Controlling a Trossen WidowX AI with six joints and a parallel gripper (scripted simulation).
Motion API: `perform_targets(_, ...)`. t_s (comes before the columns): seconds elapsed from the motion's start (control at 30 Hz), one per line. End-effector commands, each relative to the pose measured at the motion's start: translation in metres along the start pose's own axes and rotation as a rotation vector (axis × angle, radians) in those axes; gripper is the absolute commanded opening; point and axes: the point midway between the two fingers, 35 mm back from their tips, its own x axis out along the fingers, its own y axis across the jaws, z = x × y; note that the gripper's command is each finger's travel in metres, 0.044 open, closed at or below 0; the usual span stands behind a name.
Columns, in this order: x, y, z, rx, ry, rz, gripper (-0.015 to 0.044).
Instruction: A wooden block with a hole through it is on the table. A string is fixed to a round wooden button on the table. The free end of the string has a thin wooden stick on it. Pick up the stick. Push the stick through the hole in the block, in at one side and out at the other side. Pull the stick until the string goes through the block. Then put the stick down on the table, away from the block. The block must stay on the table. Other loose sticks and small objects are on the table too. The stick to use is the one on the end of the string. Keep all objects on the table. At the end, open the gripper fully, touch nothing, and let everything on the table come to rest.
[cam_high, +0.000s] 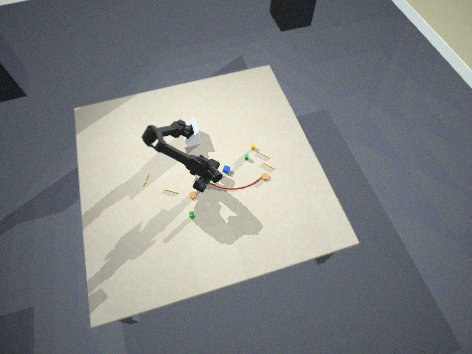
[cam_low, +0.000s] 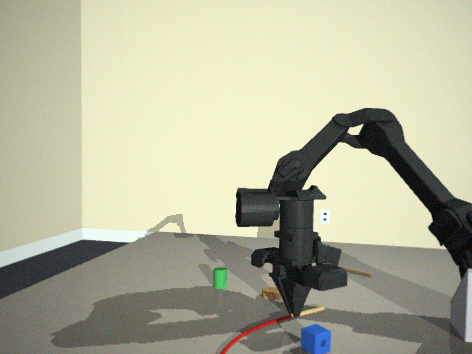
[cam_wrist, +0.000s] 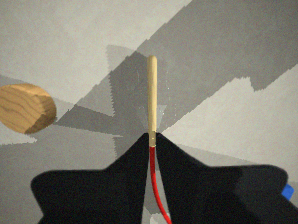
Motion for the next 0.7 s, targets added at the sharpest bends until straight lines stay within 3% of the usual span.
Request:
perform_targets(0.0, -0.004, 0.0, -0.001, 0.001, 0.002, 0.0, 0.0)
perform_targets(0.67, -0.03, 0.0, -0.002, 0.001, 0.003, -0.002, 0.0)
